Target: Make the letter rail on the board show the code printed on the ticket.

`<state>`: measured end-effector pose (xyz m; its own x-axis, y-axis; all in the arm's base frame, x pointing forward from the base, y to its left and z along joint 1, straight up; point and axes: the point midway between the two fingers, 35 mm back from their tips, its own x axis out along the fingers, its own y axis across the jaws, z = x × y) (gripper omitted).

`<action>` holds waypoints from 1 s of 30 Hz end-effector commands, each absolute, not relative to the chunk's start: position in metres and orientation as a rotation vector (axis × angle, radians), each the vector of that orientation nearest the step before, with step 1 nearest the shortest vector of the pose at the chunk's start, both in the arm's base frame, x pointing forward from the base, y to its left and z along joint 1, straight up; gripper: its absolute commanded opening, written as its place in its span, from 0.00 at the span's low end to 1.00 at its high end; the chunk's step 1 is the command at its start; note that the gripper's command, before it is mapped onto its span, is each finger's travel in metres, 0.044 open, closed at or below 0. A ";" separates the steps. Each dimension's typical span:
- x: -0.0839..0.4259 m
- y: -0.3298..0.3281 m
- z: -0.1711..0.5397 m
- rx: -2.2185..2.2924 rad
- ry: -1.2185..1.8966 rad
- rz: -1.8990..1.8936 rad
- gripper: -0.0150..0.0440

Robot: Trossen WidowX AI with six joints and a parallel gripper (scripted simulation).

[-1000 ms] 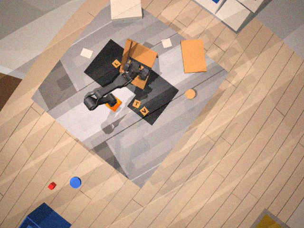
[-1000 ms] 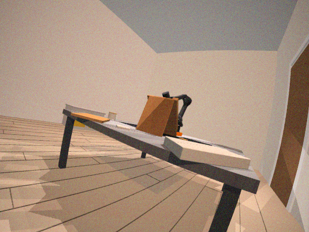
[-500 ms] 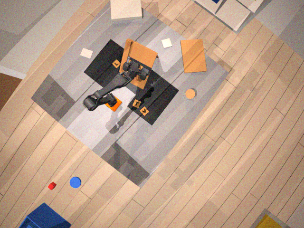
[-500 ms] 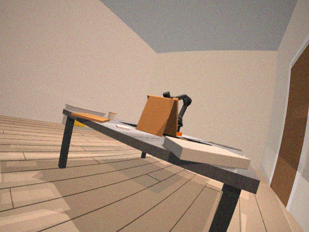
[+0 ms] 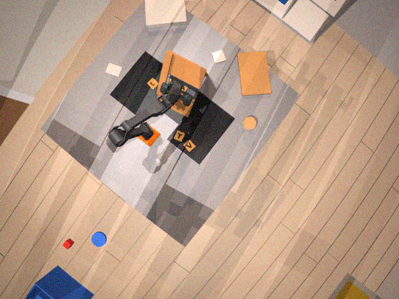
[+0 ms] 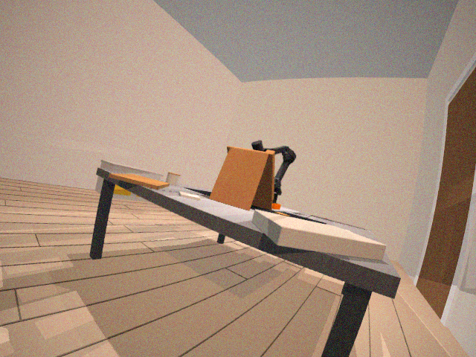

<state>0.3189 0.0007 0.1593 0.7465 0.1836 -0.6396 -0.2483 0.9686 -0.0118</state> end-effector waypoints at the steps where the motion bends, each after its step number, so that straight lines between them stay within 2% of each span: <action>1: 0.316 0.000 0.165 -0.103 0.682 0.239 0.75; 30: 0.304 -0.004 0.170 -0.103 0.683 0.239 0.75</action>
<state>0.3063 -0.0037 0.1680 0.7472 0.1825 -0.6390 -0.2473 0.9689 -0.0124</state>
